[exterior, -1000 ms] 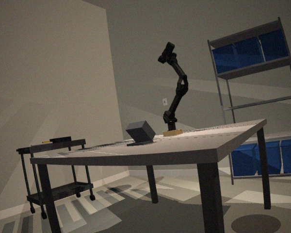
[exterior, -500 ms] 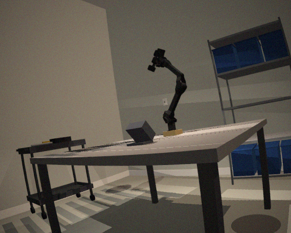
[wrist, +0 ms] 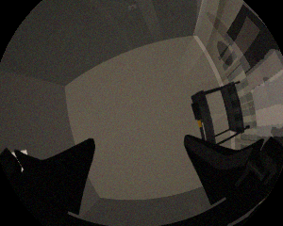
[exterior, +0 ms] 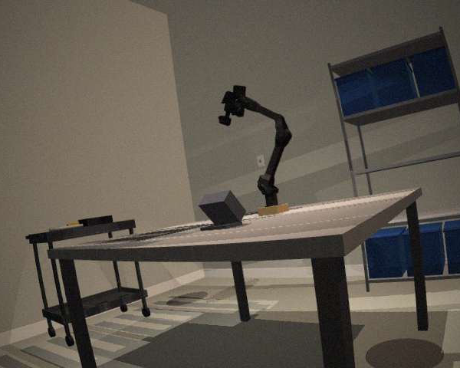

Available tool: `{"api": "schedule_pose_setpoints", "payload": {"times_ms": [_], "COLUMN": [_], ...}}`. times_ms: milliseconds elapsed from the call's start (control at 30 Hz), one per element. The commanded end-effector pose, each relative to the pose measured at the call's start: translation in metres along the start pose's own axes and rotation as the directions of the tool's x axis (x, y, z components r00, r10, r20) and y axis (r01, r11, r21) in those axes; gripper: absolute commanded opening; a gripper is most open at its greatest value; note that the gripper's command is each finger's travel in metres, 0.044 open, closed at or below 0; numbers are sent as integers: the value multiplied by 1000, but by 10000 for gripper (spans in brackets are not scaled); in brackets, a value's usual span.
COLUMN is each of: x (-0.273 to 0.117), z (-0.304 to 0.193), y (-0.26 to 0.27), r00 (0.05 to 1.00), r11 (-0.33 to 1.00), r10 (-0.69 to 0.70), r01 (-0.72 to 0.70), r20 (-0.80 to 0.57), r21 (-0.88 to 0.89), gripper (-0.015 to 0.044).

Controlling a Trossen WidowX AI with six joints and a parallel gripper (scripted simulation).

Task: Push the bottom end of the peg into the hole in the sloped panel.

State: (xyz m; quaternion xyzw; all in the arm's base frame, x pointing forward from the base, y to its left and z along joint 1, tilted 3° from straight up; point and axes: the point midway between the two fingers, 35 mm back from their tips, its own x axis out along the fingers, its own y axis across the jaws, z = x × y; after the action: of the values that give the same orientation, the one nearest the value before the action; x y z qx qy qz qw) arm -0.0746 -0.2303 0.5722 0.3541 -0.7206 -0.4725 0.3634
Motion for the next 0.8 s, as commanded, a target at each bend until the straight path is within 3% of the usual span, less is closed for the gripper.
{"api": "schedule_pose_setpoints", "payload": {"times_ms": [0, 367, 767], "x": [10, 22, 8], "z": [-17, -66, -114], "y": [-28, -108, -181], "r00": [995, 932, 814], "r11": [996, 948, 857], "r10": [-85, -316, -511], "r01": [84, 304, 459], "r20": [-51, -176, -275], "r21": [-16, -94, -233], "gripper": [440, 440, 440]}}
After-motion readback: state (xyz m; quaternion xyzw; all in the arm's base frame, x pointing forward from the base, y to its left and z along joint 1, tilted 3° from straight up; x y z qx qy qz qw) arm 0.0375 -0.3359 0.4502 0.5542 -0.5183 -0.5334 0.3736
